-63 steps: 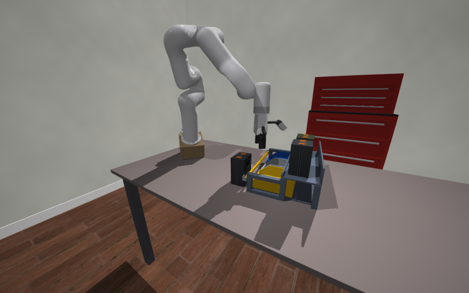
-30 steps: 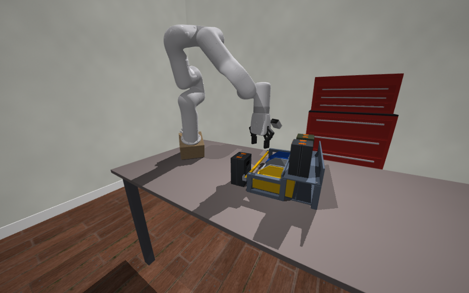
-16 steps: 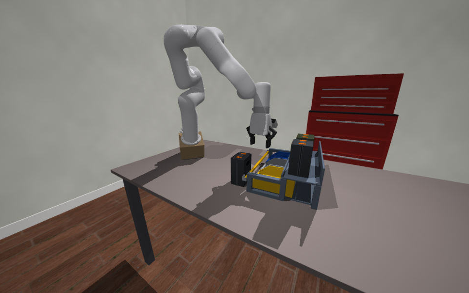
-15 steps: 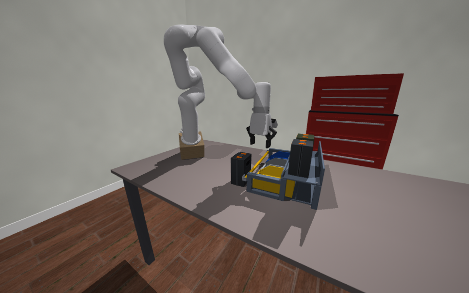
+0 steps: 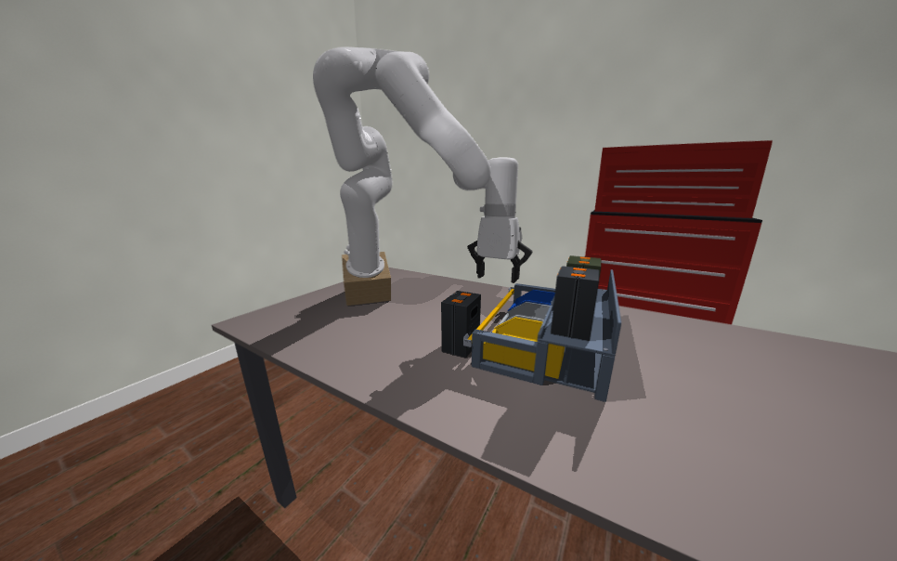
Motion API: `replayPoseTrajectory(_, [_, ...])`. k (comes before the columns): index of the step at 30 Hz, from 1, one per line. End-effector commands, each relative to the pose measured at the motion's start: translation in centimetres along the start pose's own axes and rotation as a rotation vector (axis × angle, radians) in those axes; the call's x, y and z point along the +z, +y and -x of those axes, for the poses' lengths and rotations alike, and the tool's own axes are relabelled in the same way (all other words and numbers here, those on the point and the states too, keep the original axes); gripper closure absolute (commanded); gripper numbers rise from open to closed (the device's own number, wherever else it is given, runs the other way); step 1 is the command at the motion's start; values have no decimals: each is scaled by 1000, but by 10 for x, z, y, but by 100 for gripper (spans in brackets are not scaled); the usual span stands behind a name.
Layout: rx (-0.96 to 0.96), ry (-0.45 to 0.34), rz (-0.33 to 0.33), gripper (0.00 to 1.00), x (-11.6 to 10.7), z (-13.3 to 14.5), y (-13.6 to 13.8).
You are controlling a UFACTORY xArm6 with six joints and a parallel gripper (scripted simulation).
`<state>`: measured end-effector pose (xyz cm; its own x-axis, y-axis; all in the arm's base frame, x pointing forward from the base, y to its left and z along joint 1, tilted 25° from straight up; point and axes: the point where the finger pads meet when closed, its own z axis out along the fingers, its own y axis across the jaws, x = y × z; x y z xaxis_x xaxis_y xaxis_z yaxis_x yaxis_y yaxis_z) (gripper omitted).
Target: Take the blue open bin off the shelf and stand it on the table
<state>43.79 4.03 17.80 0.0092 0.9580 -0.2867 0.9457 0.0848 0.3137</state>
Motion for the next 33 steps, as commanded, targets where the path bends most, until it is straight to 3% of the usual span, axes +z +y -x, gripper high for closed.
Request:
replayPoseTrajectory(1, [-11, 6, 0, 0, -1, 0, 1])
replayPoseTrajectory(20, [-43, 6, 0, 0, -1, 0, 1])
replayPoseTrajectory(21, [-42, 6, 0, 53, -1, 0, 1])
replayPoseTrajectory(33, [-42, 6, 0, 53, -1, 0, 1])
